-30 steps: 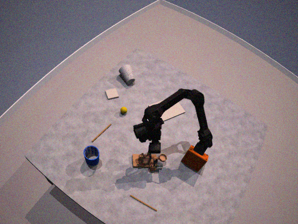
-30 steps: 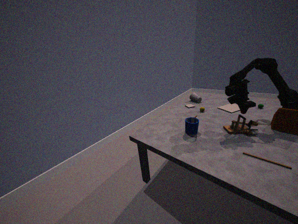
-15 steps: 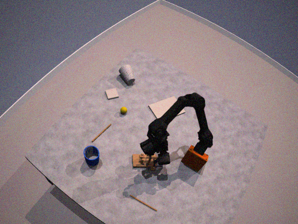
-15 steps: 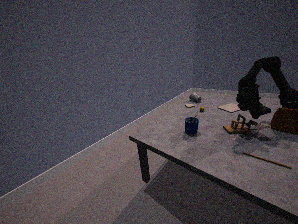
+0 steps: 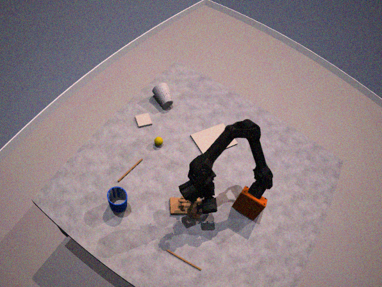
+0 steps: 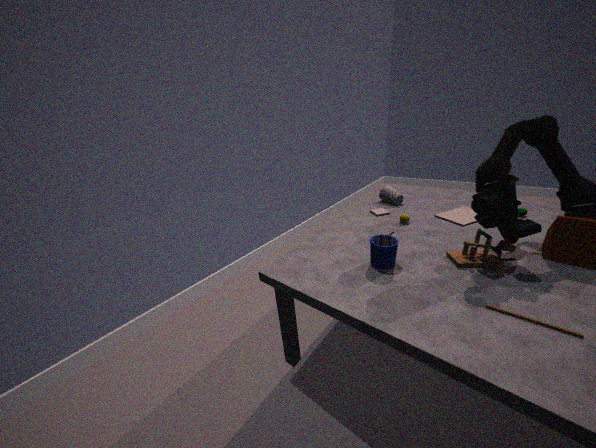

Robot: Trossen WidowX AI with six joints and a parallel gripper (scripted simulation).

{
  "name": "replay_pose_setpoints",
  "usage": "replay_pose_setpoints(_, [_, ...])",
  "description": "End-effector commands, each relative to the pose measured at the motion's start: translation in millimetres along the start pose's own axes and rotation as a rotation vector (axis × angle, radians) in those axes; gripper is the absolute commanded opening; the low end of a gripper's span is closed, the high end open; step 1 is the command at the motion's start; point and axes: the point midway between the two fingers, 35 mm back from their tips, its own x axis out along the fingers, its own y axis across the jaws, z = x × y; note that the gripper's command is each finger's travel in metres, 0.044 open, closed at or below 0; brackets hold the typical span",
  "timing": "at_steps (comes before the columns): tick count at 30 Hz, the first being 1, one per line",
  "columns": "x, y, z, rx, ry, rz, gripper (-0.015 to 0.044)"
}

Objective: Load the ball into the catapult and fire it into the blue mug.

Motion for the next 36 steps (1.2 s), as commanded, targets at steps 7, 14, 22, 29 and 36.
replay_pose_setpoints(7, [1,0,0,0.0,0.0,0.0,0.0])
replay_pose_setpoints(14, [1,0,0,0.0,0.0,0.0,0.0184])
replay_pose_setpoints(22, [-77,2,-24,-0.043,-0.01,-0.015,0.0394])
replay_pose_setpoints(29, [-91,6,-14,-0.064,-0.066,0.0,0.044])
replay_pose_setpoints(36, [-121,21,50,-0.112,-0.291,0.069,0.044])
